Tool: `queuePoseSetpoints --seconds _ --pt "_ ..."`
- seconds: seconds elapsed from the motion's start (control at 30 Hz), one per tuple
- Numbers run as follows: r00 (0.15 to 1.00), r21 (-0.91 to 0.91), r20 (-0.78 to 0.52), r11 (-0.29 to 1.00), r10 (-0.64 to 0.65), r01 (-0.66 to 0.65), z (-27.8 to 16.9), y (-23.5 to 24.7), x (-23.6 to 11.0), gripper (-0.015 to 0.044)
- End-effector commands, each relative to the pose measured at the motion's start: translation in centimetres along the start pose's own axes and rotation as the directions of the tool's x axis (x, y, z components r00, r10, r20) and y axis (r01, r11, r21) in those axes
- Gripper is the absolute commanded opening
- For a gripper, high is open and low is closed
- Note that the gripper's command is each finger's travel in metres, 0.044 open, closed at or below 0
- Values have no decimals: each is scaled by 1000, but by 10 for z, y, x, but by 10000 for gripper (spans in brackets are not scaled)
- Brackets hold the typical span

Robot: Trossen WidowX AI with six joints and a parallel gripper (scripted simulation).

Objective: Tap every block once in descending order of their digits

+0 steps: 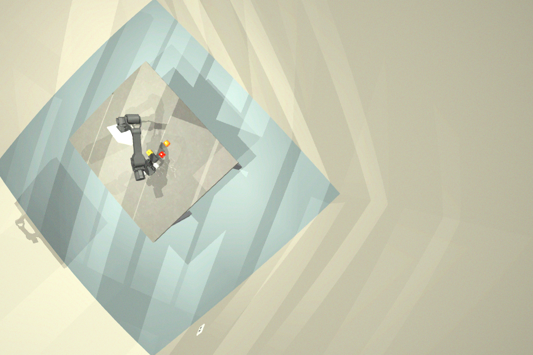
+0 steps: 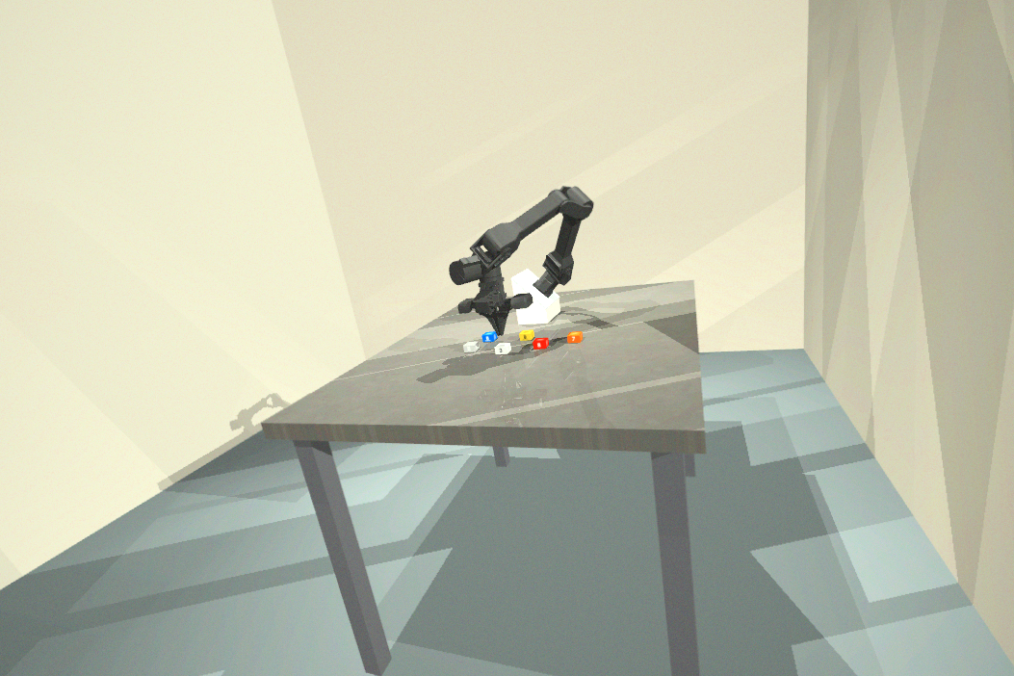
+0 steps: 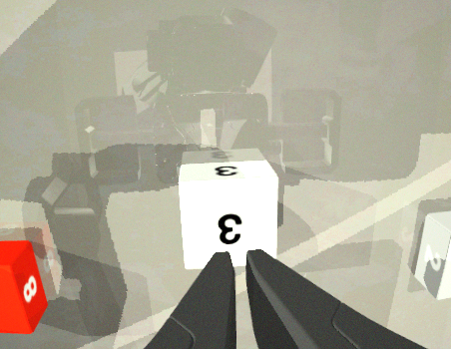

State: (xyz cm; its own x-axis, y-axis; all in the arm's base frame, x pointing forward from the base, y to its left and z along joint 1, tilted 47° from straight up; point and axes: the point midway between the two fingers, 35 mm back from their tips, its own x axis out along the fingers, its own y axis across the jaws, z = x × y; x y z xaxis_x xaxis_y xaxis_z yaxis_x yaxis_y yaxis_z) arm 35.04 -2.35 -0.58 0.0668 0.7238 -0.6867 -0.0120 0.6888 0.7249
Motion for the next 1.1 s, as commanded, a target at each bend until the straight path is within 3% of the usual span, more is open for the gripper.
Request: queuePoseSetpoints --seconds 0.0,0.1,0.17,0.37,0.6,0.87,0.93,1.07 --pt "1000 -3 -6 1000 -4 4 1 -1 -22 20" --pt "1000 -2 -6 1000 -5 5 1 0 -69 20" --pt "1000 -2 -7 1000 -4 4 -1 0 -80 20" --pt "1000 -3 -6 1000 -4 4 -1 -3 -80 20" --pt "1000 -3 -6 1000 -9 9 -25 -109 -81 20" --pt "1000 -3 -6 1000 -9 9 -26 -112 -81 20" --pt "1000 -3 -6 1000 -10 9 -25 -113 -70 20" --pt "1000 -4 -5 1000 -8 7 -26 -113 -10 20"
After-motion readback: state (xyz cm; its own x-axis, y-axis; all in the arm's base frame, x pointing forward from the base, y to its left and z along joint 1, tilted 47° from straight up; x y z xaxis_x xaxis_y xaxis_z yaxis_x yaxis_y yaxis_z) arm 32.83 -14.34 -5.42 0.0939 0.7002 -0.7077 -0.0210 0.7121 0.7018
